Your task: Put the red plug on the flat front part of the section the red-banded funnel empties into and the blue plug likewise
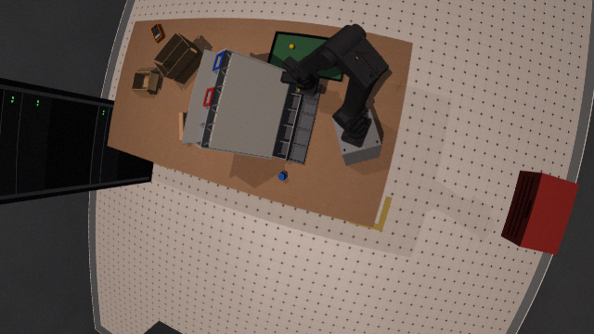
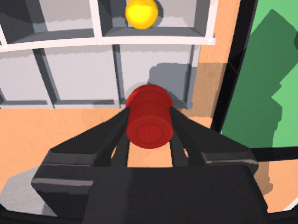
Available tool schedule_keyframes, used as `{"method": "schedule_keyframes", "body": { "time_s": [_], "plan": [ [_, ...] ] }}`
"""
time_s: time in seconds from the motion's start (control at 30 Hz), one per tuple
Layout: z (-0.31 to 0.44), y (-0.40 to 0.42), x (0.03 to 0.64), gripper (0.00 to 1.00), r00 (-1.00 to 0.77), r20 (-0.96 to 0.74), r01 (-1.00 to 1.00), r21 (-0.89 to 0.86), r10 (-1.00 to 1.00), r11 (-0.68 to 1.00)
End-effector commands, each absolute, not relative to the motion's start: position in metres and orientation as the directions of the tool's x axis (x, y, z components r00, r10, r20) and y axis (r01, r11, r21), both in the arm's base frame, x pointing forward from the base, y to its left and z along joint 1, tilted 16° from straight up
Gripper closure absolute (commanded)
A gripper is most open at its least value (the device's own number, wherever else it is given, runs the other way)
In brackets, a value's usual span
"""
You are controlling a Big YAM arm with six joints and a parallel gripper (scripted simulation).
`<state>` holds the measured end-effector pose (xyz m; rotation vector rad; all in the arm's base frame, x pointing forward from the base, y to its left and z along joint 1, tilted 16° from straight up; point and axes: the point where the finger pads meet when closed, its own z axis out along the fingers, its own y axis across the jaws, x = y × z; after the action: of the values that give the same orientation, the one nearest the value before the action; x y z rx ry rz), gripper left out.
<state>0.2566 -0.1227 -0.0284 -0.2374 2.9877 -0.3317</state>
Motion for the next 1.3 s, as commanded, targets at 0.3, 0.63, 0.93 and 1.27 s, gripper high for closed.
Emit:
{"method": "schedule_keyframes", "body": {
  "time_s": [0.3, 0.63, 0.93, 1.27],
  "plan": [
    [-0.043, -0.132, 0.264, 1.00, -0.977, -0.125, -0.141, -0.237, -0.174, 0.961],
    [-0.045, -0.133, 0.265, 1.00, -0.976, -0.129, -0.139, -0.239, -0.173, 0.961],
    [-0.042, -0.134, 0.268, 1.00, -0.975, -0.140, -0.137, -0.246, -0.175, 0.960],
    [-0.042, -0.134, 0.268, 1.00, -0.975, -0.140, -0.137, -0.246, -0.175, 0.960]
  ]
}}
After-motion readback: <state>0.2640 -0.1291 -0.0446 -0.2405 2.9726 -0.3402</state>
